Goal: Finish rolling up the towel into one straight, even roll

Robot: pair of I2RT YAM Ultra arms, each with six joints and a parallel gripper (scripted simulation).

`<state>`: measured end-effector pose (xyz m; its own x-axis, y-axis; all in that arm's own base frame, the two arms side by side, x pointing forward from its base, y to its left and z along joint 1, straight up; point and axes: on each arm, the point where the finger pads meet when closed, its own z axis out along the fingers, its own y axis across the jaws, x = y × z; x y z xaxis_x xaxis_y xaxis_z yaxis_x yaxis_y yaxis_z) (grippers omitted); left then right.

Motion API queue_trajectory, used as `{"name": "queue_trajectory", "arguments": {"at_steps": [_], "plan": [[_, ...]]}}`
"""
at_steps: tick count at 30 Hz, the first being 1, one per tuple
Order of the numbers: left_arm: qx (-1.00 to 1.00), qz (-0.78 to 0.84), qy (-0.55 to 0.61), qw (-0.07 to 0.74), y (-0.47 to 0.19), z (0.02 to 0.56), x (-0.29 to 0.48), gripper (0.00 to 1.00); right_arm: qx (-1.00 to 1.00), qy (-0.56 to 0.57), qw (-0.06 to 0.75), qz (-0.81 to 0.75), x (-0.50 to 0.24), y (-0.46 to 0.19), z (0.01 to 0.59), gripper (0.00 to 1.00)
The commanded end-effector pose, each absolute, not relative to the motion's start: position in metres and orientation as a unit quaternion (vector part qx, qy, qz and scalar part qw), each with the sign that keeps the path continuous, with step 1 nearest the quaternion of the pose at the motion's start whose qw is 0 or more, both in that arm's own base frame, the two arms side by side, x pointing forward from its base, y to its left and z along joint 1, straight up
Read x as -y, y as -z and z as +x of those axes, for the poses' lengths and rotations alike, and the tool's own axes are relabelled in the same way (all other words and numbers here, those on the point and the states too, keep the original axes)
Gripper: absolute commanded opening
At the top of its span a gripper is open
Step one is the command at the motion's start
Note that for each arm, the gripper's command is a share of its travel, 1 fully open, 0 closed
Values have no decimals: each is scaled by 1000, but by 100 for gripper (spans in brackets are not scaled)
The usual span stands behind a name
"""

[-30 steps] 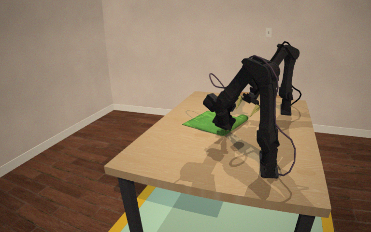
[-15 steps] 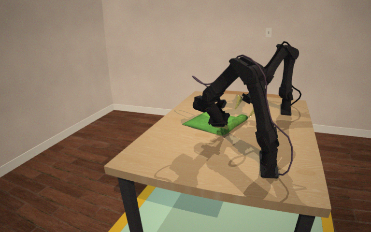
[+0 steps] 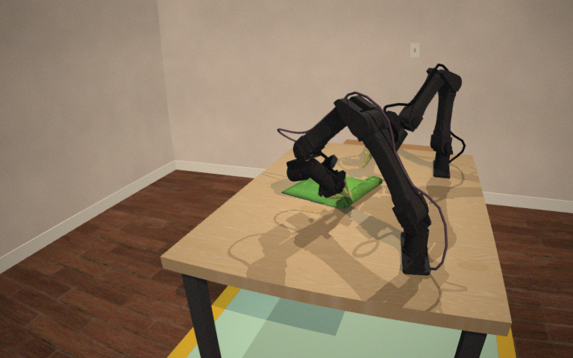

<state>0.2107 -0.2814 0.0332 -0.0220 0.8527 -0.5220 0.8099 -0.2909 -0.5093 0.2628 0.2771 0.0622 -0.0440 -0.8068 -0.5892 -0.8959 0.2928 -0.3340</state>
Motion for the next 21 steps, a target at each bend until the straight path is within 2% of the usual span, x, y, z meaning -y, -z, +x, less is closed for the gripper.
{"name": "queue_trajectory", "arguments": {"at_steps": [1, 21], "plan": [[597, -673, -422, 113, -31, 193, 269, 18, -718, -64, 369, -587, -283, -67, 266, 98], [599, -658, -434, 141, -19, 193, 269, 18, -687, -82, 365, -623, -274, -73, 272, 98]]}}
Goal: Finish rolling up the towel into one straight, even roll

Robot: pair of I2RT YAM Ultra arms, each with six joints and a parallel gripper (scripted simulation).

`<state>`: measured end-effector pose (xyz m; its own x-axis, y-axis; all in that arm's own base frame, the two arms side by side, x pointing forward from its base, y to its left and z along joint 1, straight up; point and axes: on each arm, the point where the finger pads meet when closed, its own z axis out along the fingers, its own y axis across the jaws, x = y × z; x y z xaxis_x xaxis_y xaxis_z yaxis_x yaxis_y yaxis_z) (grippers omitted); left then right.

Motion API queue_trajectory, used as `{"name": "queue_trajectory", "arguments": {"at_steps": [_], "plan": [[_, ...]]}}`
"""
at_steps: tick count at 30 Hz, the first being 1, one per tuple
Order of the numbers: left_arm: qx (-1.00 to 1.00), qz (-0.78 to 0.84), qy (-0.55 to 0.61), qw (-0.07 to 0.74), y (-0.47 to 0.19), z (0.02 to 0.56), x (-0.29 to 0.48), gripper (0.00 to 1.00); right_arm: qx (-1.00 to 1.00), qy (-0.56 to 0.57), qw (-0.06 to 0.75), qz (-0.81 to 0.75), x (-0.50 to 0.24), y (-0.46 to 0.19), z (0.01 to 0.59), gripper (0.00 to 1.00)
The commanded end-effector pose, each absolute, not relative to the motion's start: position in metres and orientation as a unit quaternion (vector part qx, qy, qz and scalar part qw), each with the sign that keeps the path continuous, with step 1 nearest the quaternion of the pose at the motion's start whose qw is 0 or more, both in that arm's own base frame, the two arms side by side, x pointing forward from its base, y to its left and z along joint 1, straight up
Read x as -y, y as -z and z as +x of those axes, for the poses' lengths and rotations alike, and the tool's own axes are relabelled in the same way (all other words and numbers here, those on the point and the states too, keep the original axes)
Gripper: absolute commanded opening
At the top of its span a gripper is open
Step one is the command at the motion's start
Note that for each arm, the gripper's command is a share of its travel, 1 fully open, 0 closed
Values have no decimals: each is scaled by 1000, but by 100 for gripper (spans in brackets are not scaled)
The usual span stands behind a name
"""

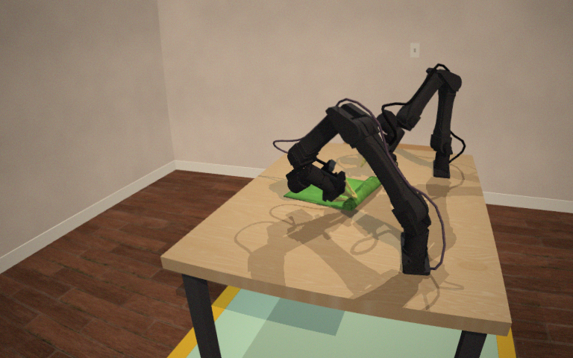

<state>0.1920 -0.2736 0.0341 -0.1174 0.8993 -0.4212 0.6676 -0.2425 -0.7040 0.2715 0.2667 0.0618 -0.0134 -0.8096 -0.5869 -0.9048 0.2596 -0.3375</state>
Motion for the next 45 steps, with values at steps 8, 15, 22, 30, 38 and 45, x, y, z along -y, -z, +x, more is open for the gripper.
{"name": "queue_trajectory", "arguments": {"at_steps": [8, 15, 22, 30, 38, 45], "plan": [[599, -658, -434, 141, -19, 193, 269, 18, -685, -83, 365, -625, -275, -57, 272, 98], [599, -658, -434, 141, -19, 193, 269, 18, -682, -85, 365, -628, -275, -33, 270, 98], [599, -658, -434, 141, -19, 193, 269, 18, -681, -85, 364, -629, -275, -27, 270, 94], [599, -658, -434, 141, -19, 193, 269, 18, -681, -85, 364, -629, -275, -22, 270, 60], [599, -658, -434, 141, -19, 193, 269, 18, -681, -85, 364, -629, -275, -22, 270, 44], [599, -658, -434, 141, -19, 193, 269, 18, -681, -85, 364, -629, -275, -22, 270, 36]]}}
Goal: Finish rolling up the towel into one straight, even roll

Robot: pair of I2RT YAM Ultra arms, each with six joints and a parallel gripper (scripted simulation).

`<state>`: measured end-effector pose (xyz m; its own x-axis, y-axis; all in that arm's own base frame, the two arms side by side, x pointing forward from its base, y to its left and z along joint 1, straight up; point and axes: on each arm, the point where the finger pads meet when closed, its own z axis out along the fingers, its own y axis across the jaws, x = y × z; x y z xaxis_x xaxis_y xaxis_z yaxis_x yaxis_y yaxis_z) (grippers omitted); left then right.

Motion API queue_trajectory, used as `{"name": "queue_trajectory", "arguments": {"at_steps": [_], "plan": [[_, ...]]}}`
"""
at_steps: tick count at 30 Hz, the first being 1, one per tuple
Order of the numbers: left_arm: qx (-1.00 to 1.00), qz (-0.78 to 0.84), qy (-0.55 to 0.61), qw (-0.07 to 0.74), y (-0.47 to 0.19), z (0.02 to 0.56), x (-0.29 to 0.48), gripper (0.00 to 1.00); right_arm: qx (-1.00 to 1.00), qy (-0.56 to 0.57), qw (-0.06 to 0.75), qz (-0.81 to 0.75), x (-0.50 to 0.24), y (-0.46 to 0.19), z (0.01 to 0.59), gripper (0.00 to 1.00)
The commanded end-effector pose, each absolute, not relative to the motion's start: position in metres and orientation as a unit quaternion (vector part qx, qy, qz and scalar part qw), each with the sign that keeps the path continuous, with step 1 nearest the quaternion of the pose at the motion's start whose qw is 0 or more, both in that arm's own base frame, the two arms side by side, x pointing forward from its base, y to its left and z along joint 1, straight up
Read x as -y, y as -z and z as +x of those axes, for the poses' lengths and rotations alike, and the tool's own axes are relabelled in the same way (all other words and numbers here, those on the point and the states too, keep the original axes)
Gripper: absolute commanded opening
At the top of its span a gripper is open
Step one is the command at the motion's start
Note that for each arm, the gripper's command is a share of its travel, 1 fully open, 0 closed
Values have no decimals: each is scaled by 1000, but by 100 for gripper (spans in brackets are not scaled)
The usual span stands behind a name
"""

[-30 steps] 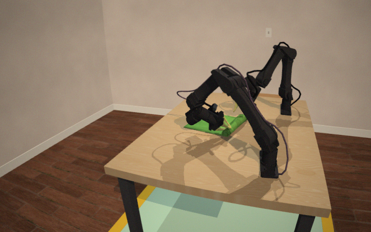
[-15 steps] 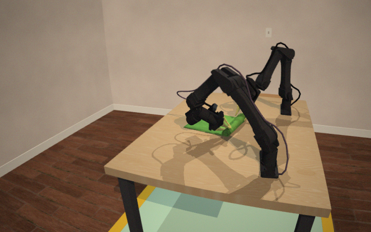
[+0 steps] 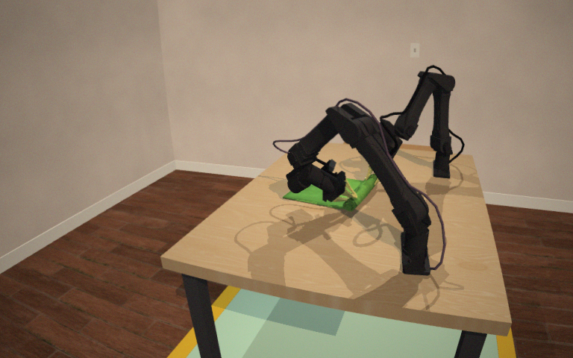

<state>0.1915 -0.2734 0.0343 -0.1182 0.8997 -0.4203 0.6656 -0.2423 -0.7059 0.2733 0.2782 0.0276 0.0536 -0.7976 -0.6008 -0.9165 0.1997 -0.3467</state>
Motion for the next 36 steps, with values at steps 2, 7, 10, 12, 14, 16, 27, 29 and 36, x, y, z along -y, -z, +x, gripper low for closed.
{"name": "queue_trajectory", "arguments": {"at_steps": [2, 7, 10, 12, 14, 16, 27, 29, 36], "plan": [[599, -658, -434, 141, -19, 193, 269, 18, -681, -85, 364, -629, -275, -22, 270, 34], [599, -658, -434, 141, -19, 193, 269, 18, -681, -85, 364, -629, -275, -22, 270, 31], [599, -658, -434, 141, -19, 193, 269, 18, -681, -85, 364, -629, -275, -22, 270, 28], [599, -658, -434, 141, -19, 193, 269, 18, -681, -85, 364, -629, -275, -22, 270, 26], [599, -658, -434, 141, -19, 193, 269, 18, -681, -85, 364, -629, -275, -22, 270, 23], [599, -658, -434, 141, -19, 193, 269, 18, -681, -85, 364, -629, -275, -22, 270, 22], [599, -658, -434, 141, -21, 193, 269, 36, -681, -85, 364, -629, -275, -22, 270, 20], [599, -658, -434, 141, -24, 193, 269, 45, -681, -85, 364, -629, -275, -22, 270, 20], [599, -658, -434, 141, -31, 193, 269, 76, -681, -85, 364, -629, -275, -22, 270, 20]]}}
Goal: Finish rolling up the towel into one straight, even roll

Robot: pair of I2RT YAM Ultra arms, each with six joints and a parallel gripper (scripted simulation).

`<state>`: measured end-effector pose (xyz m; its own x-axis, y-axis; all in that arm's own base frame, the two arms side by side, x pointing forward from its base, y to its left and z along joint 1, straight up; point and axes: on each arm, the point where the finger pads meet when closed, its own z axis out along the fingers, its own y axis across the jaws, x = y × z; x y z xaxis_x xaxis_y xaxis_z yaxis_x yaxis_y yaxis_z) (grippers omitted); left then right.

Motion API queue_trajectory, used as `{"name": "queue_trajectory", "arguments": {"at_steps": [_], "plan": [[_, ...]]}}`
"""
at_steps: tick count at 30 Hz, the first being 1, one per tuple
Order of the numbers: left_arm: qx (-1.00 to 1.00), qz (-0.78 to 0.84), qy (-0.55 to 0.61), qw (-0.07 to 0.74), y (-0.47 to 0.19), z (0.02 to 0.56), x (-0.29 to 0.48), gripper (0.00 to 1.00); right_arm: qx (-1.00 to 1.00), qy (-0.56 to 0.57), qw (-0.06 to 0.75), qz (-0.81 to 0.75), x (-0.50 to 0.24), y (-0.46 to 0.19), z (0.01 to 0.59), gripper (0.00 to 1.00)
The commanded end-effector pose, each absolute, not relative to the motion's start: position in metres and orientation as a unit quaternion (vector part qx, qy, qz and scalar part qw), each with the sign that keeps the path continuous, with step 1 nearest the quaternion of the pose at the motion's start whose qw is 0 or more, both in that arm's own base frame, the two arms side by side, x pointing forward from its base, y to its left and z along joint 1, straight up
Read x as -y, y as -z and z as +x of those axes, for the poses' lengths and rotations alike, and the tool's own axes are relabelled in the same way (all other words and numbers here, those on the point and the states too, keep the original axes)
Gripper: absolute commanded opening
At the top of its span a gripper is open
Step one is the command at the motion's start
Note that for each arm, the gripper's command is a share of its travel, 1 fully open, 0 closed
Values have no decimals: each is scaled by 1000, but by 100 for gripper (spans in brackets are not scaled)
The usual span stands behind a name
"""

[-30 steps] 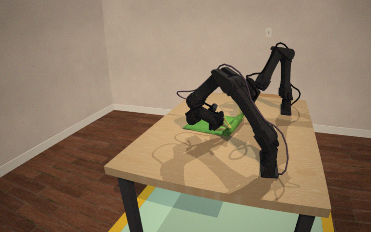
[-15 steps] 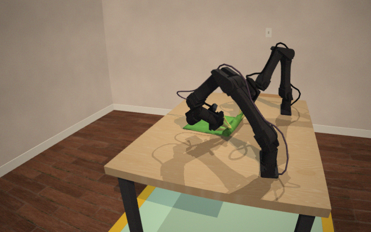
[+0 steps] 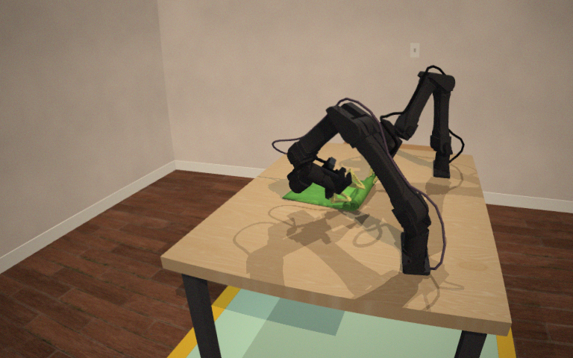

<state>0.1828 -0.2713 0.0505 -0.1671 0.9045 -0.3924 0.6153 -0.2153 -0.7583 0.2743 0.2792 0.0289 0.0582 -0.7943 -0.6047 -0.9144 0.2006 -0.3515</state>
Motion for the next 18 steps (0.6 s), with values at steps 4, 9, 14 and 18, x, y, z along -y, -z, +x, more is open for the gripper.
{"name": "queue_trajectory", "arguments": {"at_steps": [4, 9, 14, 18], "plan": [[599, -658, -434, 141, -32, 194, 268, 85, -682, -86, 364, -629, -275, -22, 270, 20], [599, -658, -434, 141, -39, 203, 264, 85, -686, -95, 356, -627, -275, -22, 270, 20], [599, -658, -434, 141, -55, 224, 255, 85, -698, -122, 334, -621, -275, -23, 270, 20], [599, -658, -434, 141, -67, 239, 248, 85, -711, -153, 308, -613, -275, -24, 270, 20]]}}
